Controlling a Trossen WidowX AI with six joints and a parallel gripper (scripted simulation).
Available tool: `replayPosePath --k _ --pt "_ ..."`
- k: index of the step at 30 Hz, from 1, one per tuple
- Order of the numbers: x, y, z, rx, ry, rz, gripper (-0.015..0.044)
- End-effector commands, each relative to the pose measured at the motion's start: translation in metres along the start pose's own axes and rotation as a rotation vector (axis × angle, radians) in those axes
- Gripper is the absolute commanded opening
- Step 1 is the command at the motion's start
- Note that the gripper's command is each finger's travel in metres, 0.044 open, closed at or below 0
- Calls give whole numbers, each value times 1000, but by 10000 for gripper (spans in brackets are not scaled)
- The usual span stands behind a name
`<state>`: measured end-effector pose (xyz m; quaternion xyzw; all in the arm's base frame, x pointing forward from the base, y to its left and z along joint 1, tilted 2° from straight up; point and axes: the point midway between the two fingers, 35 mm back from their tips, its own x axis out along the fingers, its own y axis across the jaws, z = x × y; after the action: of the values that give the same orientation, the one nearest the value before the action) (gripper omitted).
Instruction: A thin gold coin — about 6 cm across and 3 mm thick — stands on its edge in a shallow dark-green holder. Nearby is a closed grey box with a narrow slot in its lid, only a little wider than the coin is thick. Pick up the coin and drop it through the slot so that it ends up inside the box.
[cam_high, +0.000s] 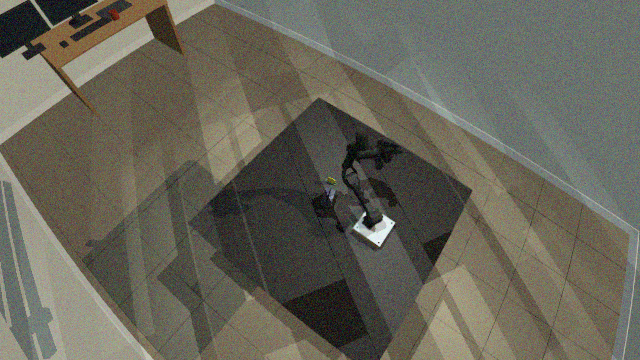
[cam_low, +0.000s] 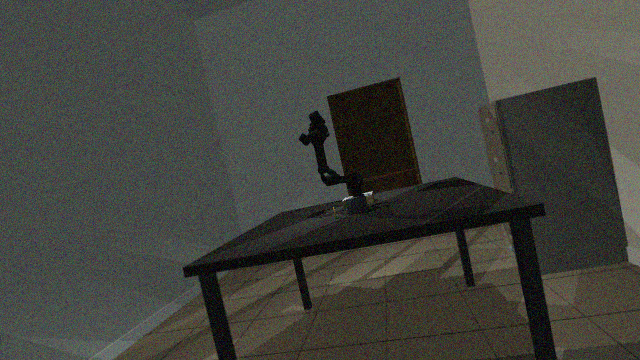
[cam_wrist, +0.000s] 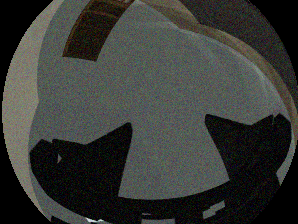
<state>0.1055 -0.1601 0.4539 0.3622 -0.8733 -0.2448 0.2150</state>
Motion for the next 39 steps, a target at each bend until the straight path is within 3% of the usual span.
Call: replayPosePath --k 1,9,14,19,29,39 --pt "1 2 1 -1 -5 7 374" --pt "47 67 43 -134 -247 237 164" --pt "64 126 81 -267 -481 380 161" --pt "55 188 124 -389 -764 492 161" --pt "-16 266 185 -466 -1271 628 161" --pt "-156 297 223 -395 -1856 556 161"
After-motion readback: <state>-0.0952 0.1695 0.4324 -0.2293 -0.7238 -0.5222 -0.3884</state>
